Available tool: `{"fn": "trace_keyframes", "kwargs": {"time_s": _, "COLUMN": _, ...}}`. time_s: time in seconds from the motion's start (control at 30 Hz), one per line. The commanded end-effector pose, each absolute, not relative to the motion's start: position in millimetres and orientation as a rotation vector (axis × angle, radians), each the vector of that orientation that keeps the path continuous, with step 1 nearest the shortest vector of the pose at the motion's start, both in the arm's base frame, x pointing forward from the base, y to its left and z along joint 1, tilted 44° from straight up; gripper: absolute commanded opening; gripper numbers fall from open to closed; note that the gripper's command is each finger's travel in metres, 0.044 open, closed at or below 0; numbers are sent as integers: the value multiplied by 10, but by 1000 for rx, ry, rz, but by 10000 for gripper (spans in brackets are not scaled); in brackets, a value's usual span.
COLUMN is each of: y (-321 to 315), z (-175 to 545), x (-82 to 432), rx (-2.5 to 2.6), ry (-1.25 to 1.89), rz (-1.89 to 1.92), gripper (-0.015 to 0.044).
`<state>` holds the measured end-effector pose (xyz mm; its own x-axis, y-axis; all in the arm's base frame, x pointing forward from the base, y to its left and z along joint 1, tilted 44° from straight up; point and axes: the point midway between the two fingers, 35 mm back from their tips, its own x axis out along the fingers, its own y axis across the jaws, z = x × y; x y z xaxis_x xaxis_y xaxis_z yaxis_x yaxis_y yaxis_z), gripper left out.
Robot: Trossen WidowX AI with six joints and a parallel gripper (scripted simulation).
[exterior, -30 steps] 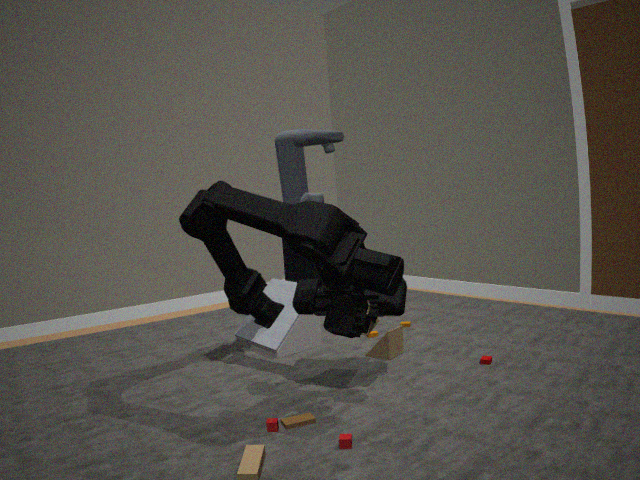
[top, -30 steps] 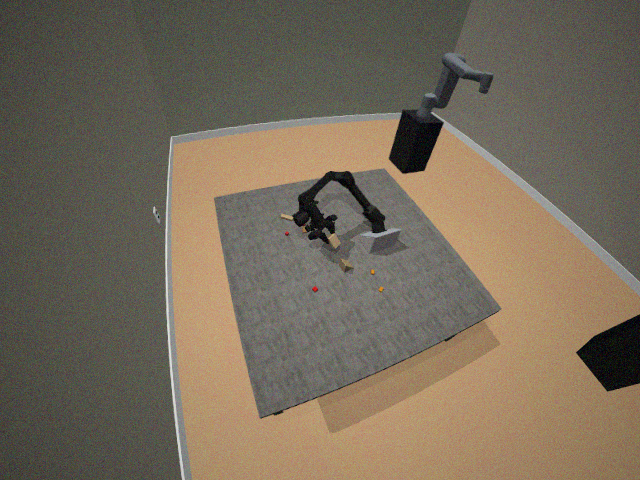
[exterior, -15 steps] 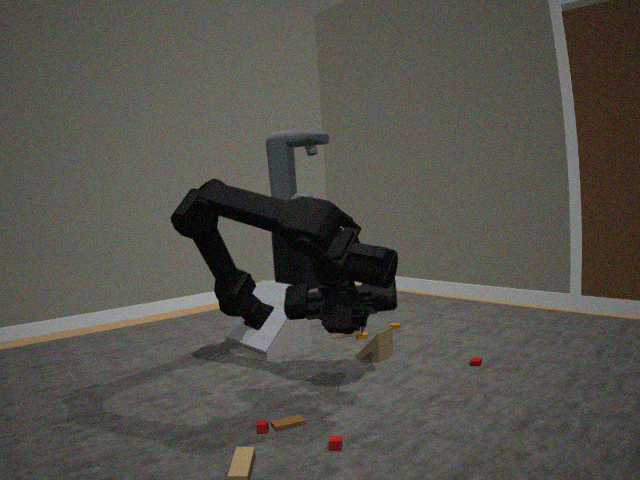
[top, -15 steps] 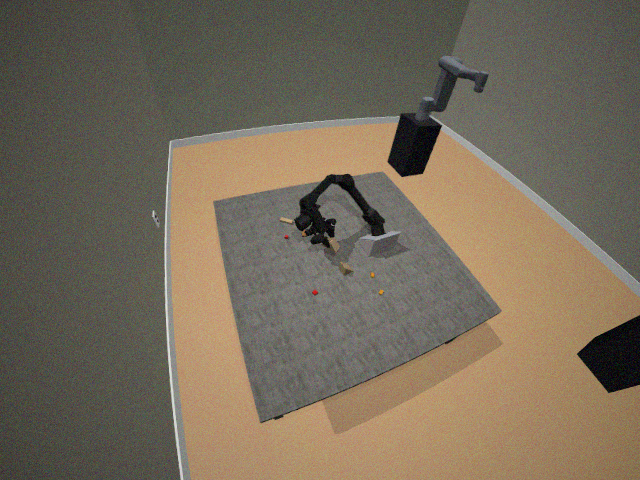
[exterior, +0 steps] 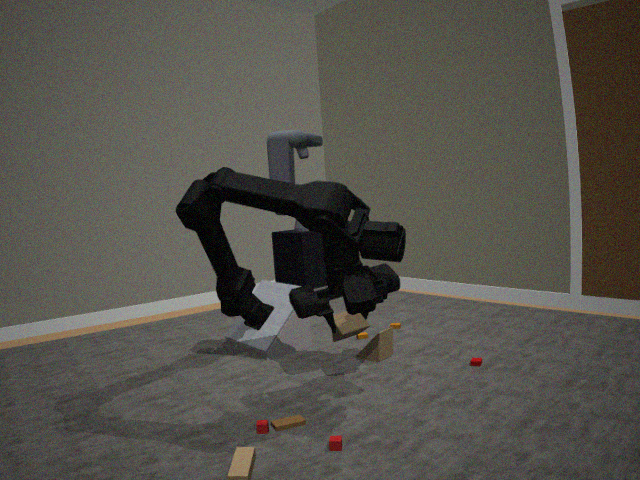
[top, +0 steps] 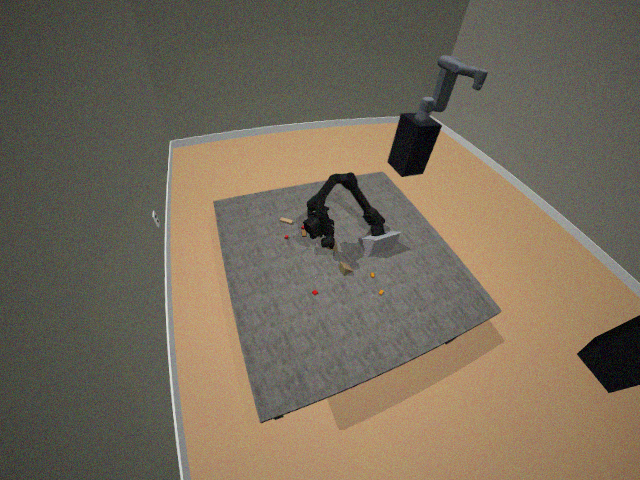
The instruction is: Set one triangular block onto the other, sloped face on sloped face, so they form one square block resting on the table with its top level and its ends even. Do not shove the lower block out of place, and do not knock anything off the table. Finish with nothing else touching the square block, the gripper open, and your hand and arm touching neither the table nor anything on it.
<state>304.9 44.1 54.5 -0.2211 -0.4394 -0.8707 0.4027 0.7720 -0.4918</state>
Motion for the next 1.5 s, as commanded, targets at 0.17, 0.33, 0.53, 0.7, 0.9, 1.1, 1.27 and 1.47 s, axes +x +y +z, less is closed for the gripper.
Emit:
{"fn": "trace_keyframes", "kwargs": {"time_s": 0.17, "y": 503, "z": 562, "x": 3028, "rx": -344, "ry": 1572, "rz": -632, "gripper": 0}}
{"fn": "trace_keyframes", "kwargs": {"time_s": 0.33, "y": 538, "z": 573, "x": 3025, "rx": -520, "ry": 1541, "rz": -558, "gripper": 0}}
{"fn": "trace_keyframes", "kwargs": {"time_s": 0.53, "y": 583, "z": 595, "x": 3026, "rx": -707, "ry": 1502, "rz": -485, "gripper": 0}}
{"fn": "trace_keyframes", "kwargs": {"time_s": 0.7, "y": 585, "z": 596, "x": 3026, "rx": -713, "ry": 1501, "rz": -483, "gripper": 0}}
{"fn": "trace_keyframes", "kwargs": {"time_s": 0.9, "y": 765, "z": 541, "x": 2916, "rx": -707, "ry": 1501, "rz": -471, "gripper": 0}}
{"fn": "trace_keyframes", "kwargs": {"time_s": 1.1, "y": 992, "z": 472, "x": 2745, "rx": -701, "ry": 1504, "rz": -459, "gripper": 0}}
{"fn": "trace_keyframes", "kwargs": {"time_s": 1.27, "y": 1168, "z": 419, "x": 2580, "rx": -699, "ry": 1506, "rz": -454, "gripper": 0}}
{"fn": "trace_keyframes", "kwargs": {"time_s": 1.47, "y": 1355, "z": 362, "x": 2368, "rx": -699, "ry": 1509, "rz": -454, "gripper": 0}}
